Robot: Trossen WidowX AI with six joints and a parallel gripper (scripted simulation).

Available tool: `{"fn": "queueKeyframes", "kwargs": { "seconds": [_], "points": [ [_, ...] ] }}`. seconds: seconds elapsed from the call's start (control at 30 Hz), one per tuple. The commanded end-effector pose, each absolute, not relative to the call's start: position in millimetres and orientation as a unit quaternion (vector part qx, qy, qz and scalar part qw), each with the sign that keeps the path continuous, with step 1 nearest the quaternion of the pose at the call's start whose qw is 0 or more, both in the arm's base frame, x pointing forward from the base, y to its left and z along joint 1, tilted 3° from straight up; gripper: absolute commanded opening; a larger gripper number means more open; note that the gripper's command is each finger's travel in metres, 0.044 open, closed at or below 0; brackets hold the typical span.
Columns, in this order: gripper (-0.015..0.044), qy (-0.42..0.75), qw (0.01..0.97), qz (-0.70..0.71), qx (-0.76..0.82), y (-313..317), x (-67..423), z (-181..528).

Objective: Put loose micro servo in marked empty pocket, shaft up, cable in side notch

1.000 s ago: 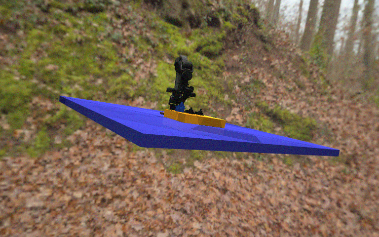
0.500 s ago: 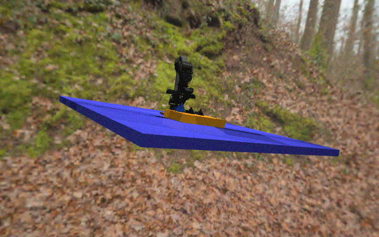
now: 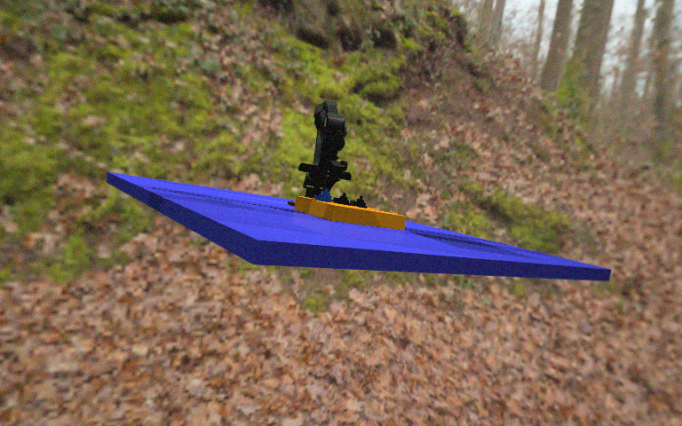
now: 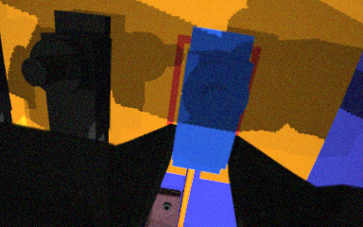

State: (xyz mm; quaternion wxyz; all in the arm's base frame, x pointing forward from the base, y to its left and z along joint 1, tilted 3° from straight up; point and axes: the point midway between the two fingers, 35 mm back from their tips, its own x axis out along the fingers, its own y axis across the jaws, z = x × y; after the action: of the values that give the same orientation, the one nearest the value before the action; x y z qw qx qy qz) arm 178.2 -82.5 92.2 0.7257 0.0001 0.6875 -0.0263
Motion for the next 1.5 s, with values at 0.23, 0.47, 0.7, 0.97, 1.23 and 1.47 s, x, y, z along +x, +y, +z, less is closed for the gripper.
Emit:
{"fn": "queueKeyframes", "kwargs": {
  "seconds": [0.23,0.47,0.7,0.97,1.23,1.47],
  "points": [
    [0.0052,0.687,0.726,-0.025,0.000,-83,178,88],
    [0.0188,0.687,0.726,-0.025,0.000,-83,178,88],
    [0.0188,0.687,0.726,-0.025,0.000,-81,174,122],
    [0.0240,0.687,0.726,-0.027,0.001,-82,180,122],
    [0.0440,0.685,0.728,-0.026,-0.001,-86,237,166],
    [0.0440,0.684,0.729,-0.025,0.000,-82,282,193]
  ]
}}
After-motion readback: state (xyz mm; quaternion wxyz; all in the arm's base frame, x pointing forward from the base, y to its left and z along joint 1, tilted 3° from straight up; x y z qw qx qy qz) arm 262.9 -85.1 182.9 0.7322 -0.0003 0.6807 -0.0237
